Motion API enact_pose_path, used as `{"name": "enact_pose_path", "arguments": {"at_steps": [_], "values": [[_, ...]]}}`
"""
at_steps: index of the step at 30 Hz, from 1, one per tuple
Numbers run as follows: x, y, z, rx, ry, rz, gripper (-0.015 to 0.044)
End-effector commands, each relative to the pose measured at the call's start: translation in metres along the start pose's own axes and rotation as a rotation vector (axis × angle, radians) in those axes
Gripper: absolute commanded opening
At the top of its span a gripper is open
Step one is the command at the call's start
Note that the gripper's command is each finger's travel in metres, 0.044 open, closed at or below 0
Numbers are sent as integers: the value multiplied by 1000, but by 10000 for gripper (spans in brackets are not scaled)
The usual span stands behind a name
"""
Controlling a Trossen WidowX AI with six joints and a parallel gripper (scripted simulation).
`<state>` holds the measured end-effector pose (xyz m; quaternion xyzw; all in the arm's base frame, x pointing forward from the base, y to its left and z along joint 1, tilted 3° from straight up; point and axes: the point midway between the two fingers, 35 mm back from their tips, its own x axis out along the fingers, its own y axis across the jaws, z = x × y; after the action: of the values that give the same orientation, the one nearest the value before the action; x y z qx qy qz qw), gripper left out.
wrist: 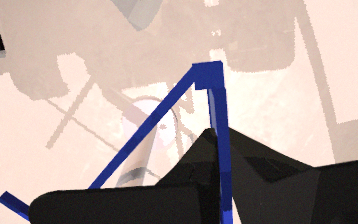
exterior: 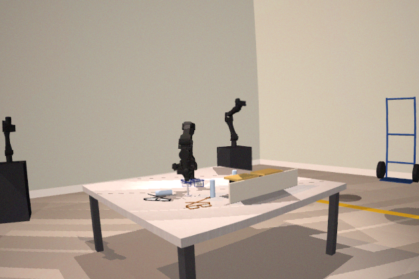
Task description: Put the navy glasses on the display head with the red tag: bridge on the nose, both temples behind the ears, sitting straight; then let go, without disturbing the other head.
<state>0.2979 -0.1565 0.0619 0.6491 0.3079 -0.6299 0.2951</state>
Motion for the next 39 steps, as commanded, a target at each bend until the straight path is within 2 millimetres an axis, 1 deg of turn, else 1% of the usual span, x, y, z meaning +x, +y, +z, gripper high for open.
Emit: {"name": "enact_pose_path", "arguments": {"at_steps": [1,39], "values": [[3,-2,-1,3,-5,-3,0],[3,-21,-26,3,-2,-5,0]]}}
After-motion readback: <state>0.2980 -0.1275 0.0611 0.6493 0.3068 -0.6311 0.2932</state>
